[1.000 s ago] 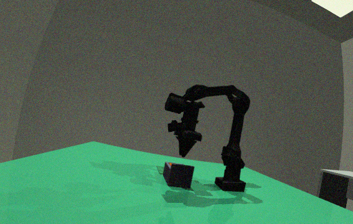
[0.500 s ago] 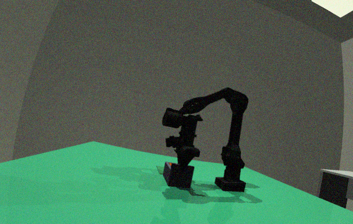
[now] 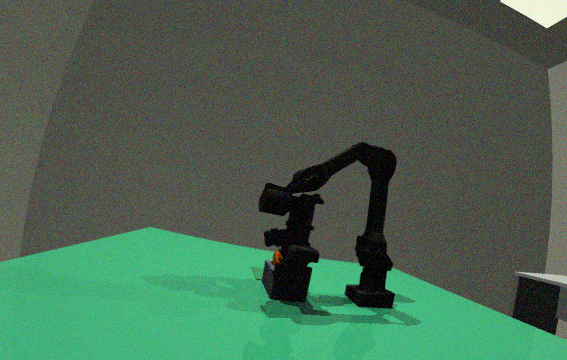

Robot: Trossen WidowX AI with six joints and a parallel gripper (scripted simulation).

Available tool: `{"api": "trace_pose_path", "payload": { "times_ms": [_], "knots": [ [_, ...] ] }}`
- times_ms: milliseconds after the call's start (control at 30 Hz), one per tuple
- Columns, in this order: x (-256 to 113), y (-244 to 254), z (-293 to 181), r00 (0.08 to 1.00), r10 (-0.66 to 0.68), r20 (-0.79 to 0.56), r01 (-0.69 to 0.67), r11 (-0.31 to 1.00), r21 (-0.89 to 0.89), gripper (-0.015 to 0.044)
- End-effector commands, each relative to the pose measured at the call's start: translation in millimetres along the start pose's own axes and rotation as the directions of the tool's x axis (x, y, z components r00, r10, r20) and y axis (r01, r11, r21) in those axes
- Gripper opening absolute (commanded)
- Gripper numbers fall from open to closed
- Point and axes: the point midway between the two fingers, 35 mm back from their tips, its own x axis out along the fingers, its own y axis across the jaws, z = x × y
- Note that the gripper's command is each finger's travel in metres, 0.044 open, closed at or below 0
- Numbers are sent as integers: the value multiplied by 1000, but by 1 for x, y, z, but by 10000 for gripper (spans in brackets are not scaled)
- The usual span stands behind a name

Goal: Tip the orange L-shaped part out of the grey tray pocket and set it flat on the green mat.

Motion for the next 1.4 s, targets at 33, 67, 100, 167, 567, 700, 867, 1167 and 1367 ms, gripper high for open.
{"api": "trace_pose_path", "payload": {
  "times_ms": [33, 67, 100, 167, 567, 700, 867, 1167, 1367],
  "knots": [
    [10, -1, -3, 1000, -7, -14, 7, 1000, -5, 180],
    [10, -1, -3, 1000, -7, -14, 7, 1000, -5, 180],
    [10, -1, -3, 1000, -7, -14, 7, 1000, -5, 180],
    [10, -1, -3, 1000, -7, -14, 7, 1000, -5, 180],
    [10, -1, -3, 1000, -7, -14, 7, 1000, -5, 180],
    [8, 0, -1, 1000, 0, -6, 0, 1000, -2, 180],
    [6, 2, -1, 1000, 0, -7, 0, 1000, -3, 180],
    [-4, 11, -3, 1000, -6, -14, 6, 1000, -5, 180],
    [-46, 7, 3, 1000, -6, -13, 6, 1000, -5, 180]
  ]
}}
